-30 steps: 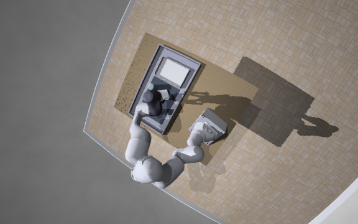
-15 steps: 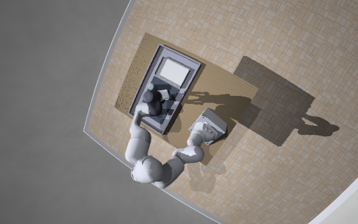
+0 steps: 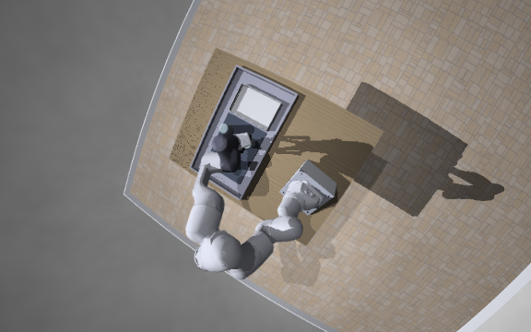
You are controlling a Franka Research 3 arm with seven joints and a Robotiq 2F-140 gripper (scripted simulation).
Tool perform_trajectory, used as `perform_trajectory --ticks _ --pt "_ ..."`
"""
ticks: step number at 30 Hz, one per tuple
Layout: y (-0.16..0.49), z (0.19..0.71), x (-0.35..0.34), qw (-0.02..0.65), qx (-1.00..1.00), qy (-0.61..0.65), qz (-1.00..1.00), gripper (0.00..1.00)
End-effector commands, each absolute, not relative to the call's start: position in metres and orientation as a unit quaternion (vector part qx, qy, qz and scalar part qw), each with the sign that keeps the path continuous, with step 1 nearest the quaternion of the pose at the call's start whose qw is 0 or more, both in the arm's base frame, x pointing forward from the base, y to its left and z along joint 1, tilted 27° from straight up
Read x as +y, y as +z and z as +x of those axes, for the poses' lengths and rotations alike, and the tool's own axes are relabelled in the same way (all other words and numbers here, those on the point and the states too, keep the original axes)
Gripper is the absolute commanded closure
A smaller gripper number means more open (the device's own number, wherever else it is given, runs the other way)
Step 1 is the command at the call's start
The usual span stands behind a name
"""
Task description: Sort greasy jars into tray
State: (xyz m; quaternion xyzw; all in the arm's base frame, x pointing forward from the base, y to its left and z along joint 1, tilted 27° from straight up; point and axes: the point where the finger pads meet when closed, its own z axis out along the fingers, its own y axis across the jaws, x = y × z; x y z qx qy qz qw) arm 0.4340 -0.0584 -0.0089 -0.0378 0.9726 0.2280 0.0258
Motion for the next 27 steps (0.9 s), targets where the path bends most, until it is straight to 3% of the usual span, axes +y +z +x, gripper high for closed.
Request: perform_trajectory --ticks 1,27 --pt "-0.01 0.434 -0.058 0.027 0.973 0.228 -0.039 1.0" --pt "0.042 0.432 -0.084 0.027 0.973 0.228 -0.039 1.0"
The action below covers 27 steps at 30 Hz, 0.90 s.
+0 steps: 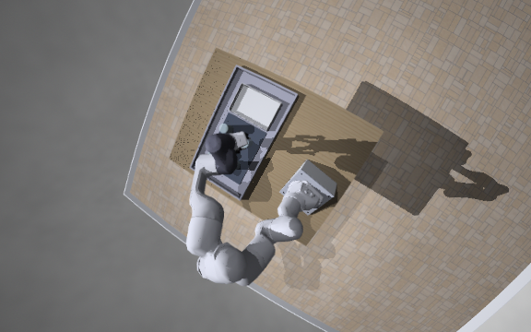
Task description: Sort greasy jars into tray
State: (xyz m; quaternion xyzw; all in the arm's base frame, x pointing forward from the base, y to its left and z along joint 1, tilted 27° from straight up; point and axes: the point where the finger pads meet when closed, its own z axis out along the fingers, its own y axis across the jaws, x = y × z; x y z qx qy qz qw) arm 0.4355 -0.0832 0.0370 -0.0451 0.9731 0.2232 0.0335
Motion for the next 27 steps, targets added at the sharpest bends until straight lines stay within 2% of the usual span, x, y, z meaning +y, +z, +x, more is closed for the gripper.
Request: perform_trajectory --ticks 1,27 --pt "0.042 0.432 -0.084 0.027 0.973 0.228 -0.039 1.0" --pt "0.099 0.43 -0.112 0.027 0.973 0.228 -0.039 1.0"
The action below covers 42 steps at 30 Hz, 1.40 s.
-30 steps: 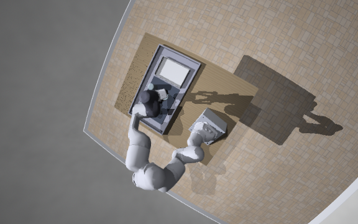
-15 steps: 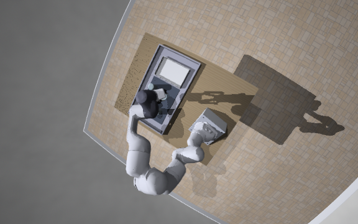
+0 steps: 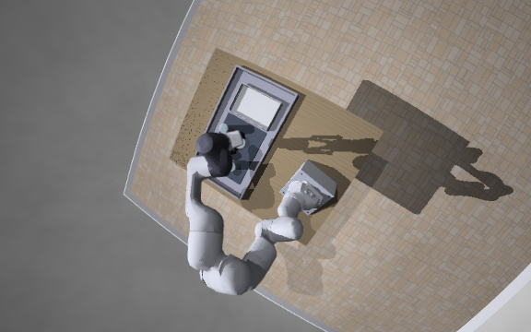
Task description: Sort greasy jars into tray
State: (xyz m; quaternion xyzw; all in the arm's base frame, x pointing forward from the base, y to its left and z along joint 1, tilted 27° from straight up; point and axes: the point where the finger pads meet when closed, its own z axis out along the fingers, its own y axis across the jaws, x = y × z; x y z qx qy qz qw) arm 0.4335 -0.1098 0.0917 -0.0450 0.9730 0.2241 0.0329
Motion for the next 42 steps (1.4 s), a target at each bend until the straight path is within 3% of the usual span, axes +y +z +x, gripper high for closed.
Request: perform_trajectory --ticks 1,13,42 --pt "0.102 0.43 -0.114 0.027 0.973 0.228 -0.039 1.0" --pt "0.125 0.429 -0.125 0.027 0.973 0.228 -0.039 1.0" --pt "0.094 0.467 -0.191 0.027 0.973 0.228 -0.039 1.0"
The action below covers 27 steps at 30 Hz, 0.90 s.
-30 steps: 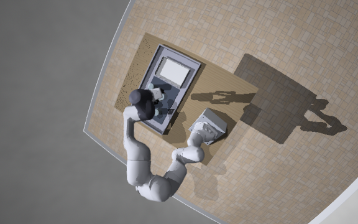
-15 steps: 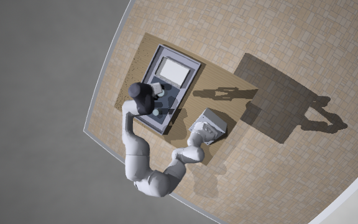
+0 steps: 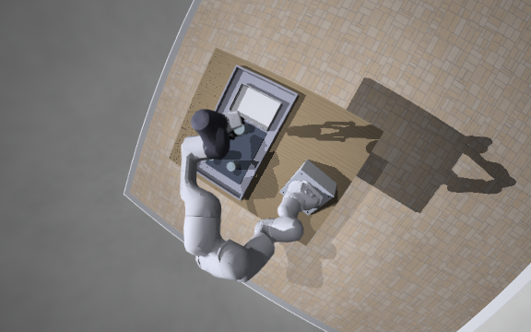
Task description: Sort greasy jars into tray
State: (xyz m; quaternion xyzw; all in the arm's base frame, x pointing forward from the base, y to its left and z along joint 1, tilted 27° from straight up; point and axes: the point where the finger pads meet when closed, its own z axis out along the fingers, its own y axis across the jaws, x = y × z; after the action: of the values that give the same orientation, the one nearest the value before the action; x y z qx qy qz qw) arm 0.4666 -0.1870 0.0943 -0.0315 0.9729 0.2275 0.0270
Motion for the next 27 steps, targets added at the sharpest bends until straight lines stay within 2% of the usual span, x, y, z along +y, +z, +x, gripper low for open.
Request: perform_trajectory --ticks 1,27 --pt "0.093 0.468 -0.194 0.027 0.973 0.228 -0.039 1.0" --pt "0.062 0.504 -0.258 0.027 0.973 0.228 -0.039 1.0"
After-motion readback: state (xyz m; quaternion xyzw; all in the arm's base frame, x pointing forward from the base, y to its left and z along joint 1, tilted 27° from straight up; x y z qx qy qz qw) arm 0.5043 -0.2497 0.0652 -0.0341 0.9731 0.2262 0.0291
